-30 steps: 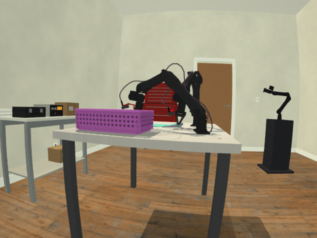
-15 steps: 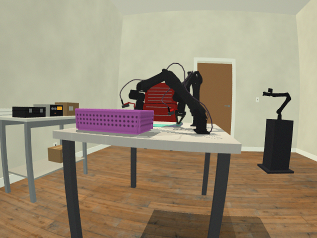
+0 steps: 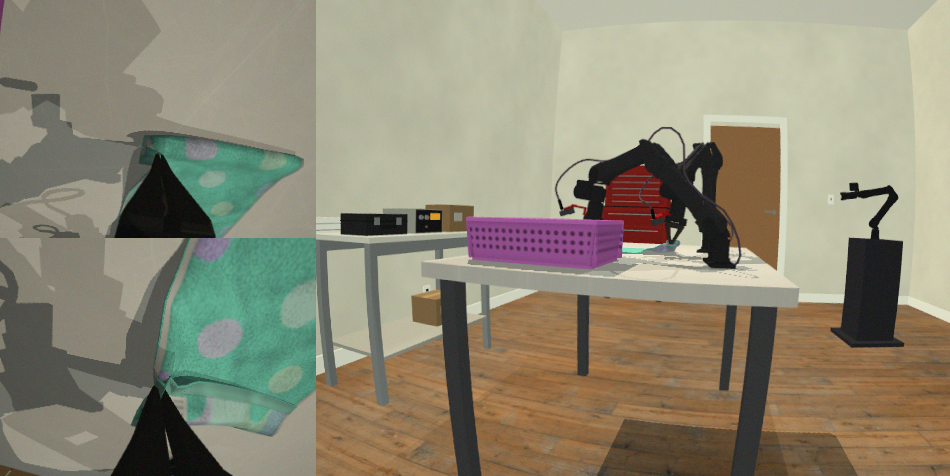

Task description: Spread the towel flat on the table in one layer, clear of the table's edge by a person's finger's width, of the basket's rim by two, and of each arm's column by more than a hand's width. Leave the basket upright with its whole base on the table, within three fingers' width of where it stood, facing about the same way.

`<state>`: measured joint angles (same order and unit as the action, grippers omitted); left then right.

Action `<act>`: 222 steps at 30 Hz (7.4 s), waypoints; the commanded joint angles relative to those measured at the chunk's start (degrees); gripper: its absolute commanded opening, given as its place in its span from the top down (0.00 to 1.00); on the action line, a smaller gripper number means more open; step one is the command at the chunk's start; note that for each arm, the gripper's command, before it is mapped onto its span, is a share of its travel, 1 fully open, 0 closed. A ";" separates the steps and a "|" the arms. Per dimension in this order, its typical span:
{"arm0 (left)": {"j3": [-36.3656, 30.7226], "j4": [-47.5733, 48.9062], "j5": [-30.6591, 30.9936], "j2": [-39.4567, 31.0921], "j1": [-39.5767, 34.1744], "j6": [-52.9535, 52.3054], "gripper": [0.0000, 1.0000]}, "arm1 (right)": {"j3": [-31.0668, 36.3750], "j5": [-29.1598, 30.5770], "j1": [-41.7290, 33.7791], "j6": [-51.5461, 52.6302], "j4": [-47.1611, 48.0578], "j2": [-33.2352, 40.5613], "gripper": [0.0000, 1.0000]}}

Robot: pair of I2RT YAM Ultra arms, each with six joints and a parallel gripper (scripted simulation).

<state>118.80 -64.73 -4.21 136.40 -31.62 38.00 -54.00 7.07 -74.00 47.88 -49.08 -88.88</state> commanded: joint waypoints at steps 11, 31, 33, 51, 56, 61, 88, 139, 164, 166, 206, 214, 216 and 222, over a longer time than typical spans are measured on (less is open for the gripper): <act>16.30 -5.79 -1.71 2.83 -2.94 -6.91 1.00 | 3.17 -0.12 10.92 -18.42 -5.04 15.39 1.00; 40.14 -1.06 -1.44 6.83 -7.06 -25.71 1.00 | -9.64 -5.73 45.26 -46.44 -14.68 28.91 1.00; 39.45 2.45 -1.38 5.78 -7.56 -28.50 1.00 | -12.43 -6.43 49.96 -47.84 -15.23 27.06 1.00; 12.86 28.99 1.50 -6.72 -6.53 -34.74 1.00 | -18.05 -7.84 56.97 -49.17 -15.77 26.75 1.00; 4.65 36.98 1.86 -10.08 -6.43 -34.99 1.00 | -18.08 -7.80 56.84 -48.99 -15.75 26.72 1.00; 1.52 43.04 3.00 -11.12 -6.29 -36.88 1.00 | -19.85 -7.06 59.38 -48.16 -14.78 24.50 1.00; 3.13 48.19 4.07 -9.86 -6.39 -38.32 1.00 | -21.60 -7.16 60.54 -47.85 -15.60 24.81 1.00; -3.89 35.09 4.09 -12.58 -3.39 -38.16 1.00 | 2.30 -7.51 49.12 -48.10 -1.74 33.92 1.00; -32.21 40.78 4.06 -19.78 3.11 -38.10 1.00 | 26.41 -7.84 25.75 -48.05 21.69 32.56 1.00; -36.66 44.00 4.01 -20.74 4.03 -38.09 1.00 | 28.61 -7.85 23.10 -48.14 25.02 31.30 1.00; -48.62 52.20 4.11 -26.20 7.41 -38.05 0.36 | 28.08 -7.42 12.72 -47.89 36.03 23.26 0.36; -44.64 45.04 4.12 -29.72 7.42 -38.06 0.36 | 22.16 -7.43 12.74 -47.92 26.18 27.77 0.36; -42.98 42.43 4.12 -30.74 7.42 -38.06 0.36 | 19.77 -7.44 12.75 -47.92 22.75 28.90 0.36; -37.59 39.04 4.11 -26.71 5.41 -38.10 0.36 | 17.95 -6.91 16.75 -47.42 18.02 31.35 0.36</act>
<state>76.77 -21.37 -0.12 107.96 -24.45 0.21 -34.13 -0.32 -59.88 -0.32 -25.02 -60.03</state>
